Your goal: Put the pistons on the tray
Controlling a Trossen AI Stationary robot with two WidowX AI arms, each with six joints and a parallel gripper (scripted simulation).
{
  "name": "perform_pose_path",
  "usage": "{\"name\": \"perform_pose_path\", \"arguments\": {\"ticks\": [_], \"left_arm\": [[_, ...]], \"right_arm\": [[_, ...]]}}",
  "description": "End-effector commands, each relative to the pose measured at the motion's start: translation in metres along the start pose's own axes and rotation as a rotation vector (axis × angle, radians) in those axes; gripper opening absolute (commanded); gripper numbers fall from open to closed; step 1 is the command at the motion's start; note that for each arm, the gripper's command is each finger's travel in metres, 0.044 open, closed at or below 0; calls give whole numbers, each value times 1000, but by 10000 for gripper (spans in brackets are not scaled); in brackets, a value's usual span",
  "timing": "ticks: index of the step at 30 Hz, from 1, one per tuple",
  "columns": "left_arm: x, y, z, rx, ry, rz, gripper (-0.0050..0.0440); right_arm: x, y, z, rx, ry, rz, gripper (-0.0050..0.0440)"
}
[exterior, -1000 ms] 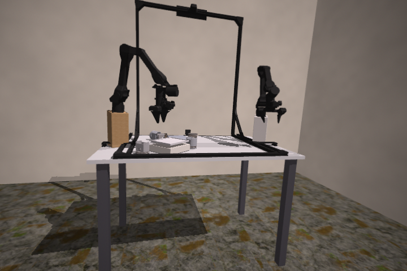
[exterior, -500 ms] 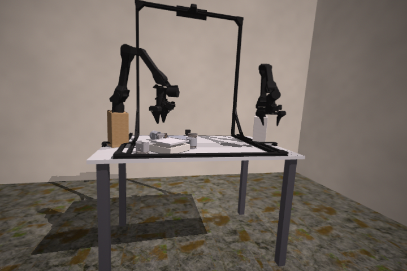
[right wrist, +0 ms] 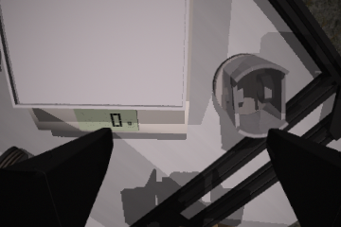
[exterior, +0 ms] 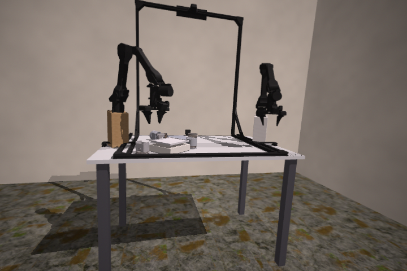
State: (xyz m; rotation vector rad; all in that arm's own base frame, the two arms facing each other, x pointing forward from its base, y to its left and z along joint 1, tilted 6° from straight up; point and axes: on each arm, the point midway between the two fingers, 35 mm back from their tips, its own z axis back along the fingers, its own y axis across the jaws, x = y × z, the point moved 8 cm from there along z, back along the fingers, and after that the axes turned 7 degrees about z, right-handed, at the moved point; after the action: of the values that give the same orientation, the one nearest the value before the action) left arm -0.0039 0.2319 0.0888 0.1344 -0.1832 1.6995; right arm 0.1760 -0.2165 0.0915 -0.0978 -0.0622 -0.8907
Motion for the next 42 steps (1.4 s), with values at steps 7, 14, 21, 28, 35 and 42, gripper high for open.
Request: {"name": "perform_pose_path", "arguments": {"ticks": [7, 14, 21, 28, 35, 42], "left_arm": [[9, -1, 0, 4, 79, -2, 440], [10, -1, 0, 5, 90, -2, 440], [10, -1, 0, 5, 90, -2, 440], [10, -1, 0, 5, 90, -2, 440], [10, -1, 0, 5, 90, -2, 440], [10, -1, 0, 5, 90, -2, 440]], "right_arm": [[-3, -40, -1, 3, 3, -137, 378], [-3, -71, -1, 4, 2, -136, 378], [7, -71, -2, 9, 125, 4, 378], [14, -71, -3, 13, 213, 104, 378], [18, -70, -11, 15, 269, 171, 378], [18, -70, -19, 15, 269, 171, 378]]}}
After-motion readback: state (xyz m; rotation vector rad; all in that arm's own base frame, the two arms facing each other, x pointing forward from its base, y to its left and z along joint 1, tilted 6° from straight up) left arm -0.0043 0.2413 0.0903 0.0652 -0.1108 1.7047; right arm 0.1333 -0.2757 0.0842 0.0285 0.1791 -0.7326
